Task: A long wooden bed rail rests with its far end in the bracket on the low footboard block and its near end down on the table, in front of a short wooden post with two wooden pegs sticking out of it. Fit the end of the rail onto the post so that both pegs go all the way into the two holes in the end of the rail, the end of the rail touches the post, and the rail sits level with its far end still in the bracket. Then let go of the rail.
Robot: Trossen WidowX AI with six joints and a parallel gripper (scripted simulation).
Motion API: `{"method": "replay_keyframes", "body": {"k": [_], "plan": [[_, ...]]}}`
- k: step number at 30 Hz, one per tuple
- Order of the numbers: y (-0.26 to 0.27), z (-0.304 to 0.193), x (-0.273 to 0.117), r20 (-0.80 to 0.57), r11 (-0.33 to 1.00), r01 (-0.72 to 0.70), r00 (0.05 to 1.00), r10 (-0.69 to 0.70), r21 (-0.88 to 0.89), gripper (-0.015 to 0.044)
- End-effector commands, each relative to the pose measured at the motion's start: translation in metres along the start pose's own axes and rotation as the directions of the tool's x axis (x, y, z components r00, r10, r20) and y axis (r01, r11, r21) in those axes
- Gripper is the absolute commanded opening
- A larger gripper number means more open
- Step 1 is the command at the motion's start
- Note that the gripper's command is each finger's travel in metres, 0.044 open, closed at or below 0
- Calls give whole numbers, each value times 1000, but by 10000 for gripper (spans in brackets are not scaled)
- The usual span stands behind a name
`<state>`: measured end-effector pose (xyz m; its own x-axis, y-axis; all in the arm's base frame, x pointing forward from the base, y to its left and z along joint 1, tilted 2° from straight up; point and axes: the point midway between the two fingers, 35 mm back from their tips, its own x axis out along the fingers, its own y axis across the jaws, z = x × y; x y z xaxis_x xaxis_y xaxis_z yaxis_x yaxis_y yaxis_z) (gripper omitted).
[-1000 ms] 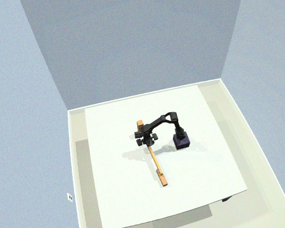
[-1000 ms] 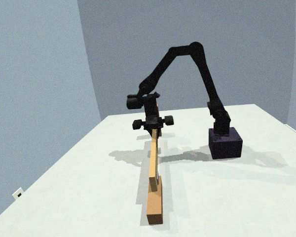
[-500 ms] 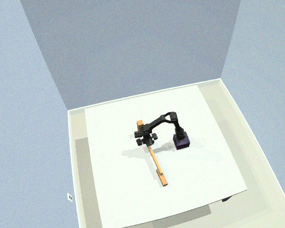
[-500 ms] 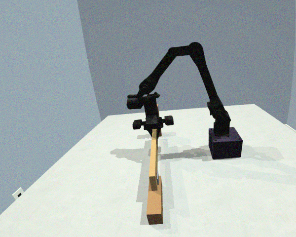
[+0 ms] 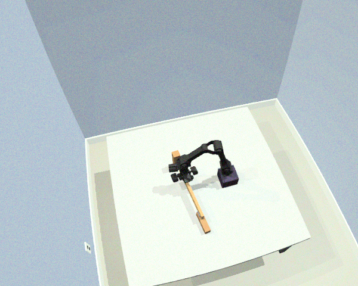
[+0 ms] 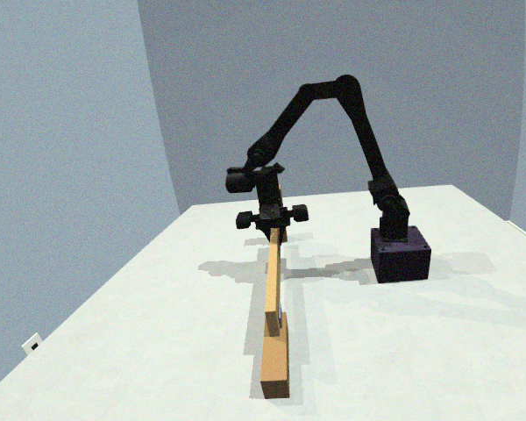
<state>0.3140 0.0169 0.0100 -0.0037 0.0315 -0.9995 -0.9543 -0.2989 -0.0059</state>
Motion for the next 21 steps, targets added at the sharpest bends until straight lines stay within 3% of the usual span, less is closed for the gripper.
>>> {"method": "replay_keyframes", "body": {"k": [1,21], "plan": [[-1,-3,-2,0,1000,5,1000,-5,0,0],[-1,-9,-1,0,1000,5,1000,-5,0,0]]}}
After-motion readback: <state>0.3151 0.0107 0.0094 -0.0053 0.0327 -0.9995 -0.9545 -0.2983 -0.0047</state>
